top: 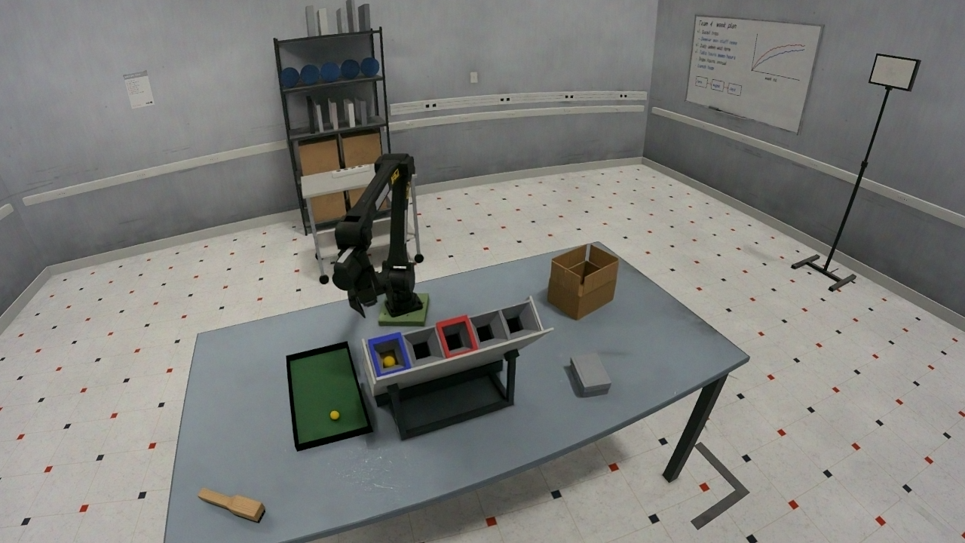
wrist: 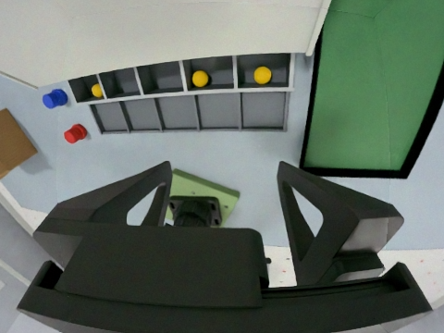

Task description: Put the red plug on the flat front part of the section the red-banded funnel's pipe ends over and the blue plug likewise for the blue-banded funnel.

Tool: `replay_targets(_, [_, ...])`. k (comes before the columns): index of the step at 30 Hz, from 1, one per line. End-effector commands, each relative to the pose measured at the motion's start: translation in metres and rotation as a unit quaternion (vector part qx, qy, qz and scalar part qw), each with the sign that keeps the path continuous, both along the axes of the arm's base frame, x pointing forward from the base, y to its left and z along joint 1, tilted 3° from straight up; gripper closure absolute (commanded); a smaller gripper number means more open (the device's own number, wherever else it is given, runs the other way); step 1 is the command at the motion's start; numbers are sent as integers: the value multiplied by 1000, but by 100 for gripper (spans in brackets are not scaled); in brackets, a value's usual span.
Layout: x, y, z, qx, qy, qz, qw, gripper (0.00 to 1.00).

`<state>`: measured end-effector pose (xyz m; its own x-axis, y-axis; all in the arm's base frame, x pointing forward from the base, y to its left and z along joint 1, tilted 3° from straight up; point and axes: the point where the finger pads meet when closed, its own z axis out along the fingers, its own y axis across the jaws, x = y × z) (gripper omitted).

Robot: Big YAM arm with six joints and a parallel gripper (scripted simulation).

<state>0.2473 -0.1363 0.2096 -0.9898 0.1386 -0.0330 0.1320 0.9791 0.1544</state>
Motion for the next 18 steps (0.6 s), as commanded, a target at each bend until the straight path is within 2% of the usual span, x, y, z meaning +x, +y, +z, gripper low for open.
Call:
replay_targets(1, [4, -6, -2, 0, -13, 41, 999, 20])
replay_targets(14, [0, -32, -17, 14, -12, 43, 999, 20])
replay_targets(18, [25, -61, -21, 13, -13, 42, 999, 20])
